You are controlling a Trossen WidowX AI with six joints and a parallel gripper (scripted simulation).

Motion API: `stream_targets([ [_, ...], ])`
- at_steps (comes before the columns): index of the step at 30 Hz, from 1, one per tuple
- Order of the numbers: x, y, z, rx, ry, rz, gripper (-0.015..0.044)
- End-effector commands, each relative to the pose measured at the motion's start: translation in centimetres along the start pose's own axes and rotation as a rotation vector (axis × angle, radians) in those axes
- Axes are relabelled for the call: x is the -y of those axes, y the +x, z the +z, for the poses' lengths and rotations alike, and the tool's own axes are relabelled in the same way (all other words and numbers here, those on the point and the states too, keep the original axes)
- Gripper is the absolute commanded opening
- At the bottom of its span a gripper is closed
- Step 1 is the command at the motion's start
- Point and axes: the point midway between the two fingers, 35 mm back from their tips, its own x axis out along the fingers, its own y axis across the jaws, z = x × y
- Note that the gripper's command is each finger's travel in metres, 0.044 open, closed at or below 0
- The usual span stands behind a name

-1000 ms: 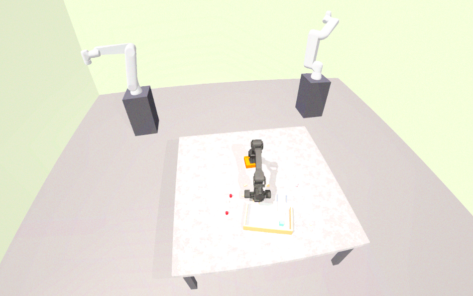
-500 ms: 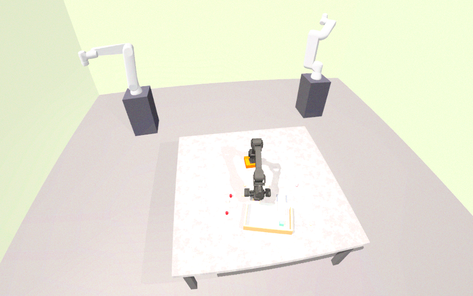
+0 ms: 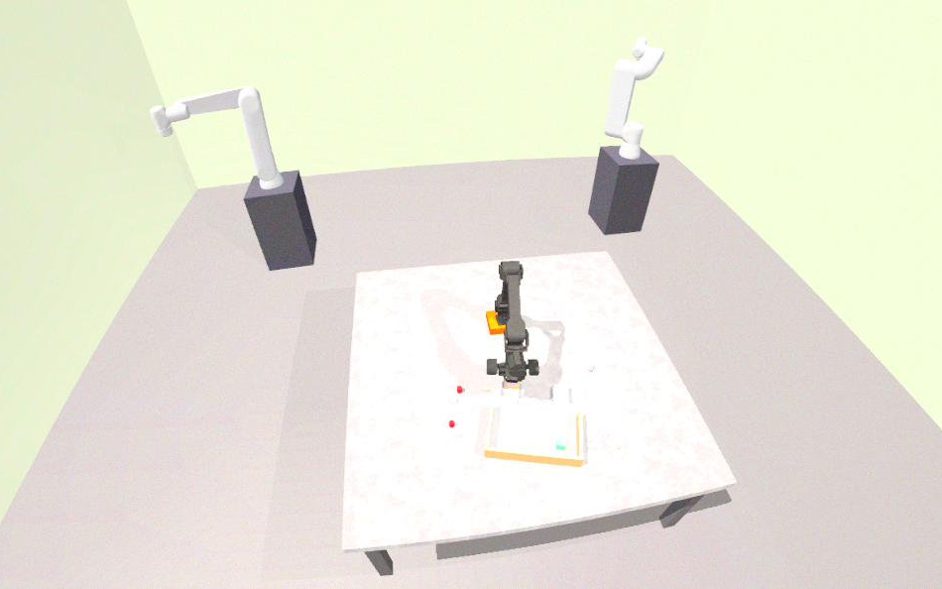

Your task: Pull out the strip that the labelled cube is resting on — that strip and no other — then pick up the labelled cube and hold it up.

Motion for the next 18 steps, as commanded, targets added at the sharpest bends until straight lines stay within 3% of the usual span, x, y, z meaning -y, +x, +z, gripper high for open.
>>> stream_targets([
  [1, 0.1, -0.1, -0.7, -0.007, -0.002, -0.005, 0.0000],
  [13, 0.2, -0.2, -3.6, -0.010, -0.002, -0.005, 0.0000],
  [18, 0.2, -2.8, -3.5, -0.010, -0.002, -0.005, 0.0000],
])
